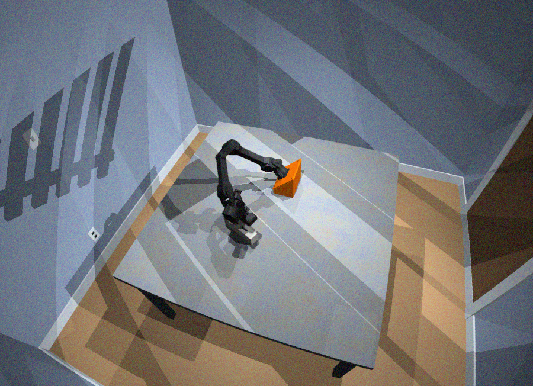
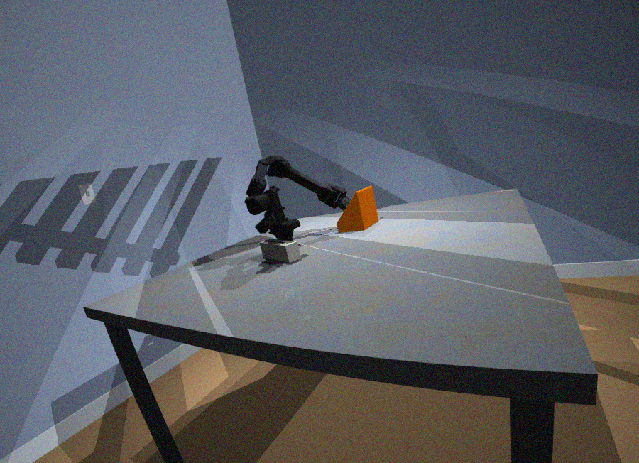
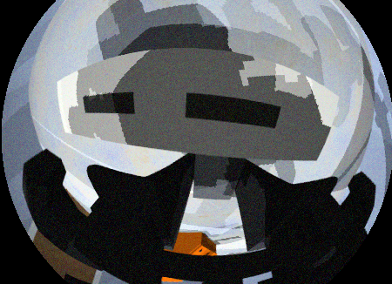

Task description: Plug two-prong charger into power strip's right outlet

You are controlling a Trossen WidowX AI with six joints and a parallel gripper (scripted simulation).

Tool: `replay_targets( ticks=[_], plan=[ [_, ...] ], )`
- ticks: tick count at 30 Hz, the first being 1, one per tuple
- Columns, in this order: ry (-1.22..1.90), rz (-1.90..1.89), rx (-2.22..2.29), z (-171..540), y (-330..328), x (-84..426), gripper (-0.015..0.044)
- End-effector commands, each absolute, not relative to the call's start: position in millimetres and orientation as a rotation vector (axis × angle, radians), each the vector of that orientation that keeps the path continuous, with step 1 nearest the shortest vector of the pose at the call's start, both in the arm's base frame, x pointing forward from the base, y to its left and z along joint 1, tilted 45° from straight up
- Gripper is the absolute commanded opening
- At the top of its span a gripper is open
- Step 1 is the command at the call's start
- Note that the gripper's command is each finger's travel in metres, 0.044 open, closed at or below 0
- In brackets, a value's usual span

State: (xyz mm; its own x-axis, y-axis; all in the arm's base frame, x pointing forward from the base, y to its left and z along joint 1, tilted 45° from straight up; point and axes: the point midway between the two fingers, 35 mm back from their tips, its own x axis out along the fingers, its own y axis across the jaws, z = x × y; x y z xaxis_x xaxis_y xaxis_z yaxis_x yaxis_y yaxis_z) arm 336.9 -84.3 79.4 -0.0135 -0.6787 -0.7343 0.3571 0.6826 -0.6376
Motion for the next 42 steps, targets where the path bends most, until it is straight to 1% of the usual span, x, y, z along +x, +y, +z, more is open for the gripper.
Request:
replay_targets(
  ticks=[1, 42],
  plan=[
    [1.326, -0.848, -0.292, 82.1, -85.3, 341.6, 0.0000],
    [1.325, -0.848, -0.292, 84.1, -85.9, 343.9, 0.0000]
  ],
)
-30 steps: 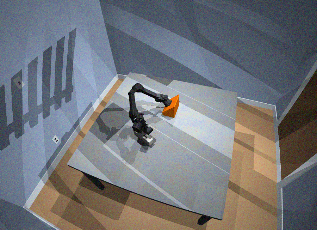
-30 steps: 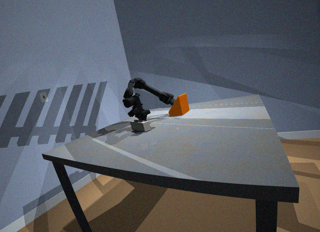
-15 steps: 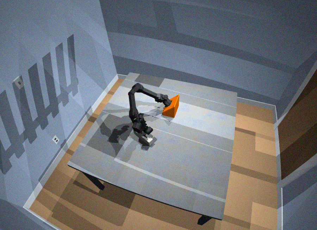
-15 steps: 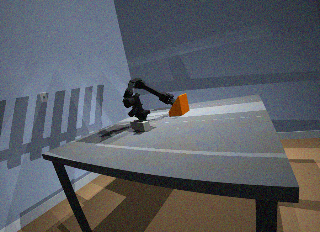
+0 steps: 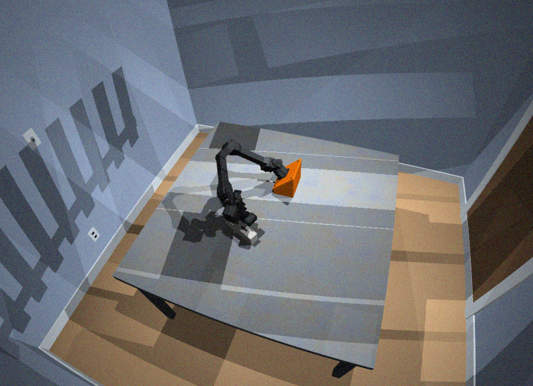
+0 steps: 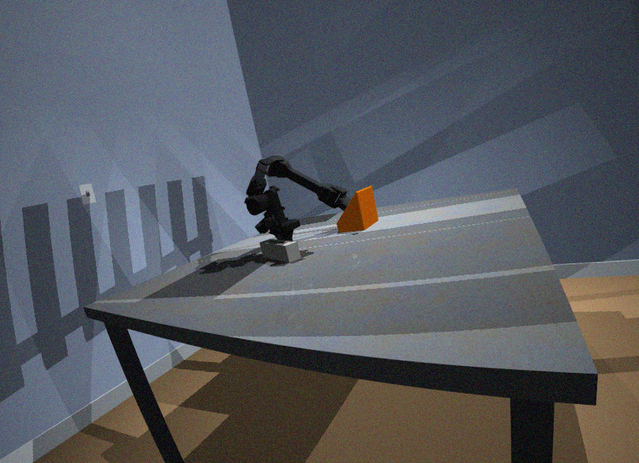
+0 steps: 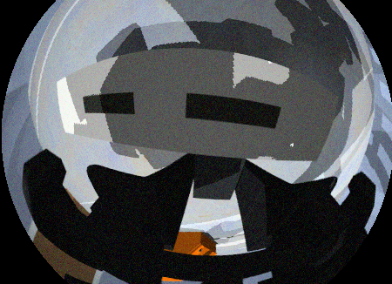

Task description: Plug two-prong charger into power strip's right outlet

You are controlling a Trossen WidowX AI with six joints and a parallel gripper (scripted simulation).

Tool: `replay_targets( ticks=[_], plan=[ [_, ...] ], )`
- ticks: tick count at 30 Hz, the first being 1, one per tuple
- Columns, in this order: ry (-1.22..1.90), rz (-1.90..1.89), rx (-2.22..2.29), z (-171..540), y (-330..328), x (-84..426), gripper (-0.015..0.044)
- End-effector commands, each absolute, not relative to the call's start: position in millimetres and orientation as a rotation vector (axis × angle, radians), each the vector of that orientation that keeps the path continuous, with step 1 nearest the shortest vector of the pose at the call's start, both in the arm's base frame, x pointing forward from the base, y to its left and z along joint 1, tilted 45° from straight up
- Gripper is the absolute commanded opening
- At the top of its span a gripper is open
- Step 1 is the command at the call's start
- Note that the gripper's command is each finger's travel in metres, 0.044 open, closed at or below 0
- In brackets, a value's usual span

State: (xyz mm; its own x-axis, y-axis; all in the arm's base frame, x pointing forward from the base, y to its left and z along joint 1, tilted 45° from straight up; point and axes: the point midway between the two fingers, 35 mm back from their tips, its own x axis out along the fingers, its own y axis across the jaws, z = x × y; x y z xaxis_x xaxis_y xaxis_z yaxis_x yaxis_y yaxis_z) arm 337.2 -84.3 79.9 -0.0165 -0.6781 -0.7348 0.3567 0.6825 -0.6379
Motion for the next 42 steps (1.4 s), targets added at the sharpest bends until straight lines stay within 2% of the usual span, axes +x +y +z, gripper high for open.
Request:
replay_targets(
  ticks=[1, 24, 40, 42],
  plan=[
    [1.325, -0.848, -0.292, 84.0, -86.0, 343.9, 0.0000],
    [1.357, -0.840, -0.296, 79.5, -84.3, 337.2, 0.0000],
    [1.357, -0.840, -0.296, 79.5, -84.3, 337.2, 0.0420],
    [1.356, -0.841, -0.296, 79.4, -84.2, 337.0, 0.0440]
  ],
)
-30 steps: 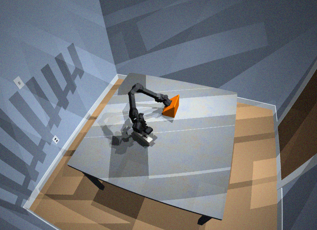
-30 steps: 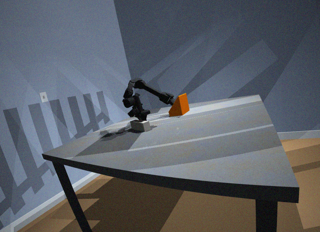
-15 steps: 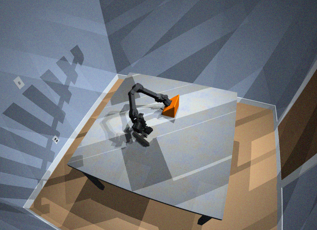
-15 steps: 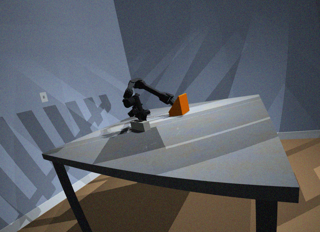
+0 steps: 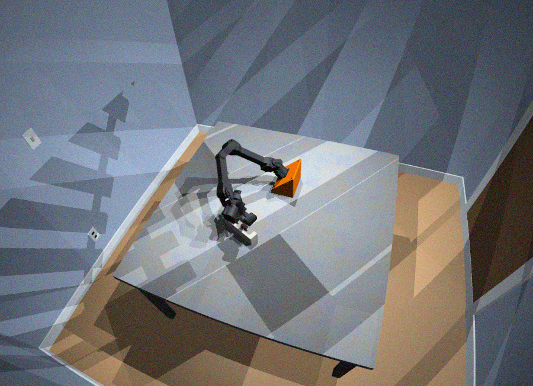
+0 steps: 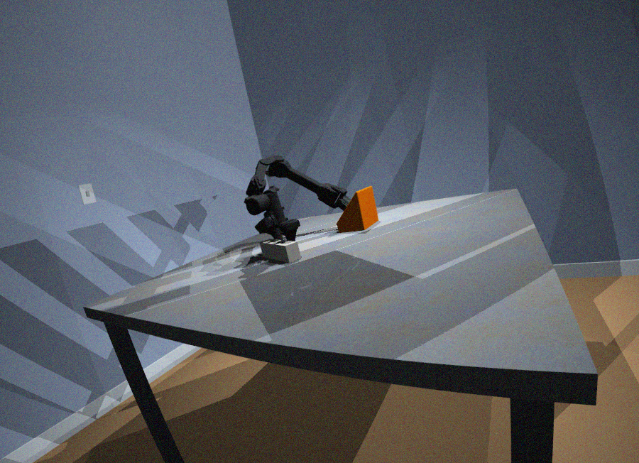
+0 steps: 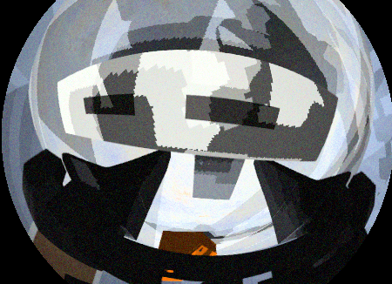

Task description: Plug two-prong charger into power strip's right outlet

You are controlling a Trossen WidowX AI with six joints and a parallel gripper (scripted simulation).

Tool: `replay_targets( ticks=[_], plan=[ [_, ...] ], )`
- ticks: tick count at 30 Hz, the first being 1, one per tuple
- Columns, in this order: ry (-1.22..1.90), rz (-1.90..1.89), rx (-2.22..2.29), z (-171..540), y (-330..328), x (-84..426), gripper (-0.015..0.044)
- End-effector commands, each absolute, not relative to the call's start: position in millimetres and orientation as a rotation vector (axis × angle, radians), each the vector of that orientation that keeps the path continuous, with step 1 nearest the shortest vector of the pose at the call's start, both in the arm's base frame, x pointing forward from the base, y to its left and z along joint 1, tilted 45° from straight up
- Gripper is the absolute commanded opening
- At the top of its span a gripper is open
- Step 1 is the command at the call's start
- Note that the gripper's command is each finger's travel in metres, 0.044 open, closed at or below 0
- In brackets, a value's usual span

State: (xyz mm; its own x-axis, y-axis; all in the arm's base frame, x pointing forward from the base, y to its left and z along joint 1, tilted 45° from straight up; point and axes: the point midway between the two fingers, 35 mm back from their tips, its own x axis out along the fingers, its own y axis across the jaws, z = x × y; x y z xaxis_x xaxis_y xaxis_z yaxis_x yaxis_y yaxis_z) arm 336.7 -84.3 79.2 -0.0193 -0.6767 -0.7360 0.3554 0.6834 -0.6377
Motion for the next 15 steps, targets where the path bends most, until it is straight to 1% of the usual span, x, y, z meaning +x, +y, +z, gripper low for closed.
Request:
replay_targets(
  ticks=[1, 15],
  plan=[
    [1.356, -0.841, -0.296, 79.4, -84.2, 336.8, 0.0440],
    [1.346, -0.843, -0.295, 78.1, -83.4, 333.2, 0.0440]
  ],
)
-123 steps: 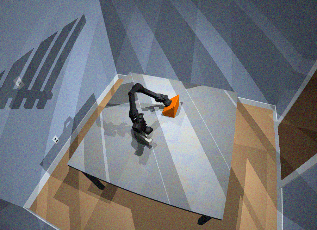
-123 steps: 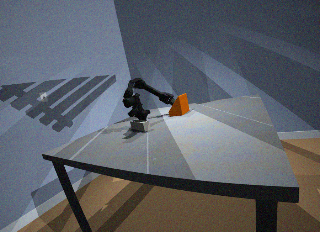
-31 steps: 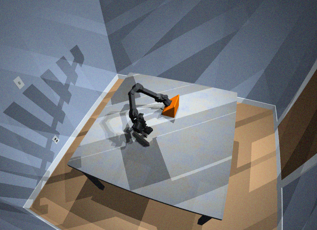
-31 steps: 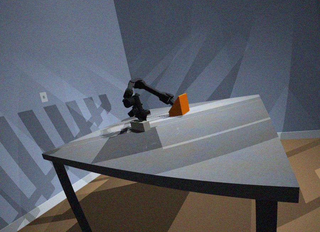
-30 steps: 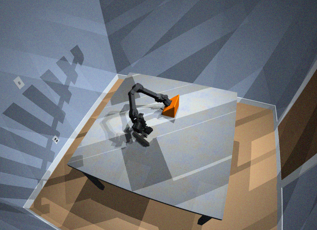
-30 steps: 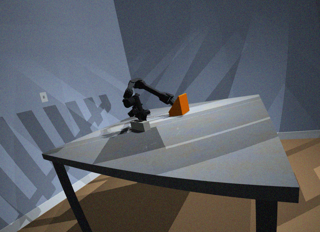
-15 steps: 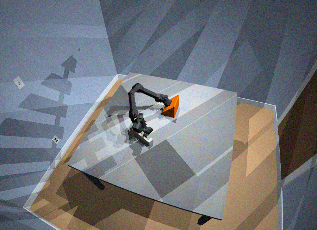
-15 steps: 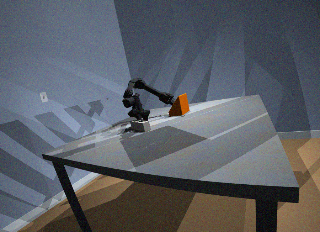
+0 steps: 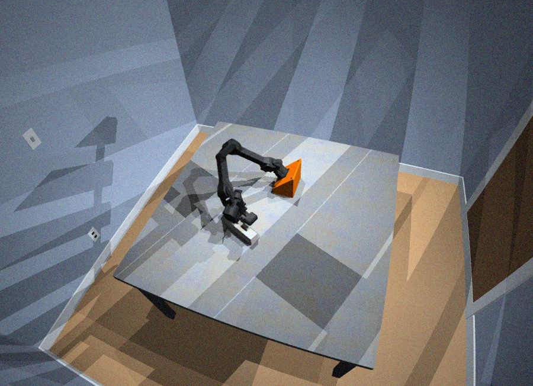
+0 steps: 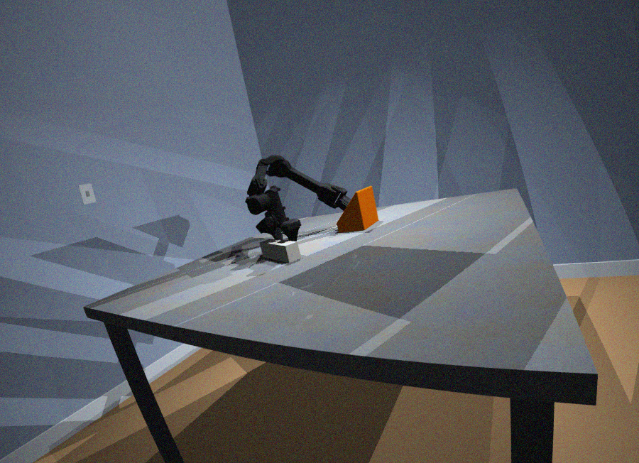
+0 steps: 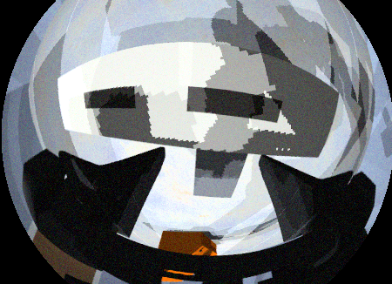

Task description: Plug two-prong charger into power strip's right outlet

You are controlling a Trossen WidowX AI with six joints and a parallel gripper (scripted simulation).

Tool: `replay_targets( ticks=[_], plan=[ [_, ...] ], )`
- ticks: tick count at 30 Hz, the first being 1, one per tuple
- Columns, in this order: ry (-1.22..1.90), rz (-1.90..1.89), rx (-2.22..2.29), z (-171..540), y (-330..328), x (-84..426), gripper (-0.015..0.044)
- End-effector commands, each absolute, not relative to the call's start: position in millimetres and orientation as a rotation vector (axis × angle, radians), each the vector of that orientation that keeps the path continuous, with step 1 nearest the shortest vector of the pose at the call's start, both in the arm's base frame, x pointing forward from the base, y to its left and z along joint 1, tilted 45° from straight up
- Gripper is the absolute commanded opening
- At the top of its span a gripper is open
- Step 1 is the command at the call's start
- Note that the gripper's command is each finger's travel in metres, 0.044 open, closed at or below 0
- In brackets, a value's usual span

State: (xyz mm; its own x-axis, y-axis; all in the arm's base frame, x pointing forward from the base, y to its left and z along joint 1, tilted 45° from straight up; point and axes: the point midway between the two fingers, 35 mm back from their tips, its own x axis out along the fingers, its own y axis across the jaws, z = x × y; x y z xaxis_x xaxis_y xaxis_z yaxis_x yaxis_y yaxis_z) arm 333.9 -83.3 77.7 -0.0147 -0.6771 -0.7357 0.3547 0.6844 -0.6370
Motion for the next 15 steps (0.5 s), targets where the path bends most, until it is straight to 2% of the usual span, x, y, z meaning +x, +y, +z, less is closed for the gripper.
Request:
replay_targets(
  ticks=[1, 15],
  plan=[
    [1.346, -0.843, -0.295, 78.0, -83.3, 333.0, 0.0440],
    [1.336, -0.845, -0.293, 76.6, -82.5, 329.2, 0.0440]
  ],
)
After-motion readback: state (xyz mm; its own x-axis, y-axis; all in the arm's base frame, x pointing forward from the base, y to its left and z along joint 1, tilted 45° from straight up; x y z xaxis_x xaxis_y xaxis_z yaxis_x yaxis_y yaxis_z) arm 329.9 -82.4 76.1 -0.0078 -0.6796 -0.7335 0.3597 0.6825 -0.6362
